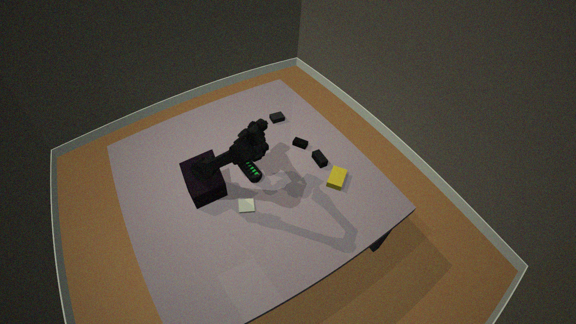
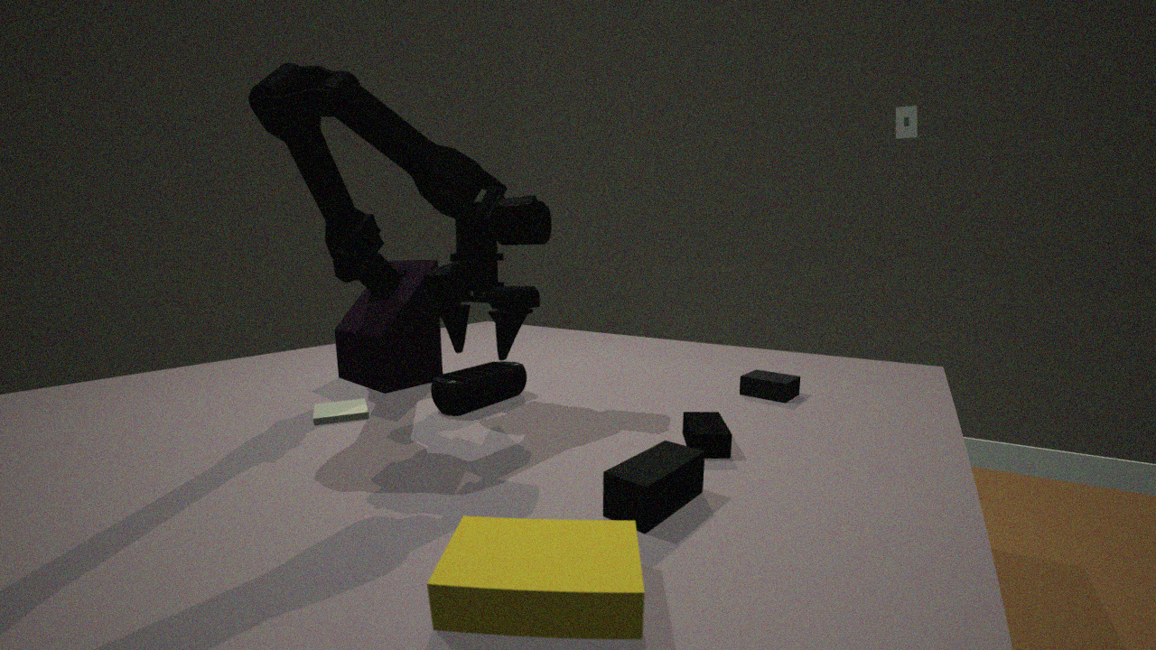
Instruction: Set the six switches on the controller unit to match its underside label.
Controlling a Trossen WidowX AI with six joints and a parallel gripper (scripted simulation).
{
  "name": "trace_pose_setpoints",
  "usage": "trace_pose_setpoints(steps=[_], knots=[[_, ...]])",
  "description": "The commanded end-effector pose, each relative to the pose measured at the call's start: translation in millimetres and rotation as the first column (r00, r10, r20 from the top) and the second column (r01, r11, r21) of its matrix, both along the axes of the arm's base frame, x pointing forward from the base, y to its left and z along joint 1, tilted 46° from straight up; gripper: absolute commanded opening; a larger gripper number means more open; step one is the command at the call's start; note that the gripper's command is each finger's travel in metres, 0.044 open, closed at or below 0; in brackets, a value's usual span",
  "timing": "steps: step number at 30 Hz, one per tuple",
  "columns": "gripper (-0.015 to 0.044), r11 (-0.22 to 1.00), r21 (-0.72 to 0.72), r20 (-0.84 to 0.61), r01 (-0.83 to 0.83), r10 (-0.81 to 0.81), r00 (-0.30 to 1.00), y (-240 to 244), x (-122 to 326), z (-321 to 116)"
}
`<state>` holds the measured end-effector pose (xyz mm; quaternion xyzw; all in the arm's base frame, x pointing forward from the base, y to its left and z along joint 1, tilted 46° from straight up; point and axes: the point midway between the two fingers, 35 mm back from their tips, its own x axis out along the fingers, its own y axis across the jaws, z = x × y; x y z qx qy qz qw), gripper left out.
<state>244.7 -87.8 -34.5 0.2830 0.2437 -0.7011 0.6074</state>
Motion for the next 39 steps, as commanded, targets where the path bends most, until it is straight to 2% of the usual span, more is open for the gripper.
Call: trace_pose_setpoints(steps=[1,4,11,39], knots=[[0.0440,1.000,0.003,0.003,0.004,-0.004,1.000,1,0,0],[0.0440,1.000,0.006,0.000,0.000,0.000,1.000,7,2,-3],[0.0440,1.000,0.015,-0.025,-0.022,0.022,0.999,55,5,-25],[0.0440,1.000,0.016,-0.024,-0.023,0.023,0.999,27,2,-54]])
